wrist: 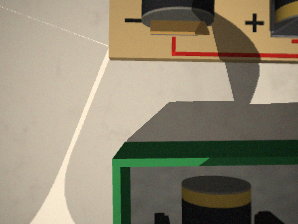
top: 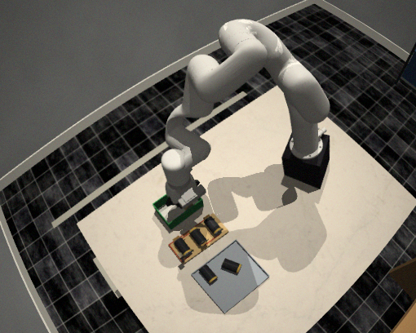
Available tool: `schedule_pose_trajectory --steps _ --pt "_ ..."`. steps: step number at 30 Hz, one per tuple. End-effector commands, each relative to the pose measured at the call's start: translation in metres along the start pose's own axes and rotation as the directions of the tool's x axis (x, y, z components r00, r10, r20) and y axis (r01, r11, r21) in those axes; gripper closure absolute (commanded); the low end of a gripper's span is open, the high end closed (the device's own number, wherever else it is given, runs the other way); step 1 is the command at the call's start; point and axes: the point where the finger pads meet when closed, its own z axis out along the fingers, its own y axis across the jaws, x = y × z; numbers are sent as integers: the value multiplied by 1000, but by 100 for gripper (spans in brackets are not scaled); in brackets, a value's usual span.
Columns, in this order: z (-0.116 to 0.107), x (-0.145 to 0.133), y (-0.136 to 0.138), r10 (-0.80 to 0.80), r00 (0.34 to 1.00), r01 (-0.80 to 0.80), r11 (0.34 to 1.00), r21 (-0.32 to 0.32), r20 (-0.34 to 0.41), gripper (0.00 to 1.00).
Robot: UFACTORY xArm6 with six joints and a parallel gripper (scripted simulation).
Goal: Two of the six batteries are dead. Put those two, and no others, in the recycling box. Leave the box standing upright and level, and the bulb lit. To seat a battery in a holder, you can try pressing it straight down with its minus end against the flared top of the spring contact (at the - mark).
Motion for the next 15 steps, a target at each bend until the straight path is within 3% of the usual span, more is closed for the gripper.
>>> schedule_pose_trajectory --steps 1,15 --pt "-1 0 1 0 1000 0 1000 -3 1 49" --pt "-2 0 1 0 1000 0 1000 -3 1 49"
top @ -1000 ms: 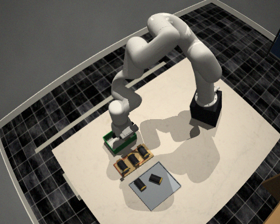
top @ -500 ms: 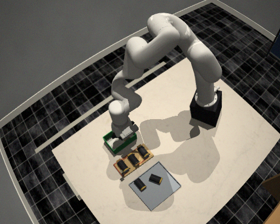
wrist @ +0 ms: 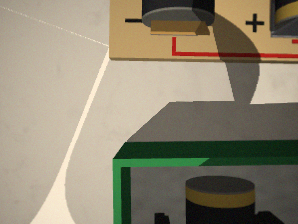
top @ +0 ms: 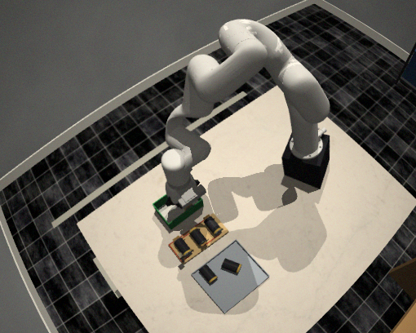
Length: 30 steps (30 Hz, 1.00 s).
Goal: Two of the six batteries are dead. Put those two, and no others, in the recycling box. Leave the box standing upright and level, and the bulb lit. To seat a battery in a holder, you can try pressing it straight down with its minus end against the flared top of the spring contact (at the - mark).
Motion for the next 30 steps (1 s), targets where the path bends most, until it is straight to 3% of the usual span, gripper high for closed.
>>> schedule_pose_trajectory --steps 1,22,30 --pt "-3 -1 2 0 1000 0 1000 -4 1 49" --pt "-77 0 1 0 1000 0 1000 -4 1 49" --pt "-86 0 1 0 1000 0 1000 -4 1 49"
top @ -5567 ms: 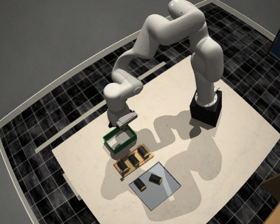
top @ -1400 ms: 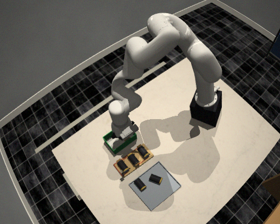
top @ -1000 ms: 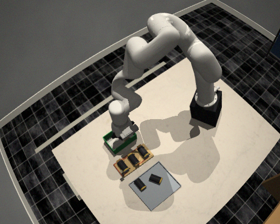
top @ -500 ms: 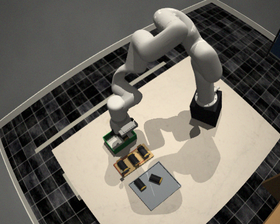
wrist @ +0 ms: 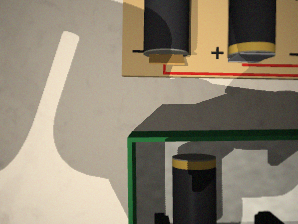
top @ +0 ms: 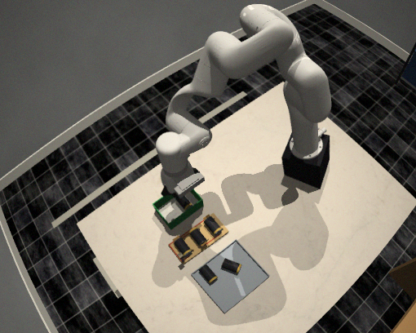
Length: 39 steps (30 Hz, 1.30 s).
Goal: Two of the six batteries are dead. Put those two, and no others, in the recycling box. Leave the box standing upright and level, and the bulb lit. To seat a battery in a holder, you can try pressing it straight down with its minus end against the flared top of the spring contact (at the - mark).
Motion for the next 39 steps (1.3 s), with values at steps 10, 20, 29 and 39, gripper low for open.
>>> schedule_pose_trajectory --steps 10,20,29,39 --pt "-25 0 1 0 1000 0 1000 -3 1 49" --pt "-40 1 2 0 1000 0 1000 -3 1 49" --pt "-40 75 68 0 1000 0 1000 -3 1 49" --pt "-40 125 111 0 1000 0 1000 -3 1 49"
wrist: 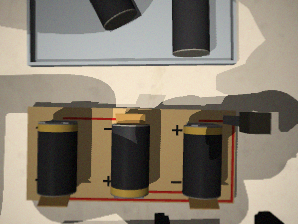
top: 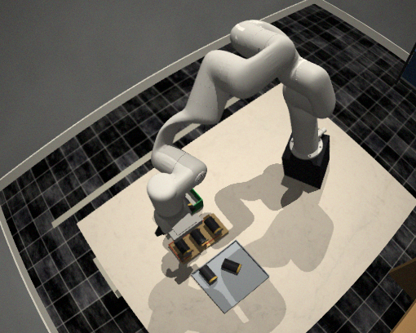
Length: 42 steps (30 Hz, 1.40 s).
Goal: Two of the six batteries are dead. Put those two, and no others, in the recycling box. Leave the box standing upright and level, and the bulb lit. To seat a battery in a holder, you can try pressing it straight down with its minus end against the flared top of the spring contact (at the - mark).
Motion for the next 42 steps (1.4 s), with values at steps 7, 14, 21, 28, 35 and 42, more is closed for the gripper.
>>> schedule_pose_trajectory --steps 7,14,21,28,35,42 --pt "0 12 17 3 1000 -3 1000 5 4 49" --pt "0 12 17 21 1000 -21 1000 5 4 49" --pt "0 12 17 31 1000 -31 1000 5 4 49" --pt "28 12 17 31 1000 -31 1000 5 4 49" --pt "69 12 16 31 1000 -31 1000 5 4 49" --pt "69 12 16 31 1000 -31 1000 5 4 49"
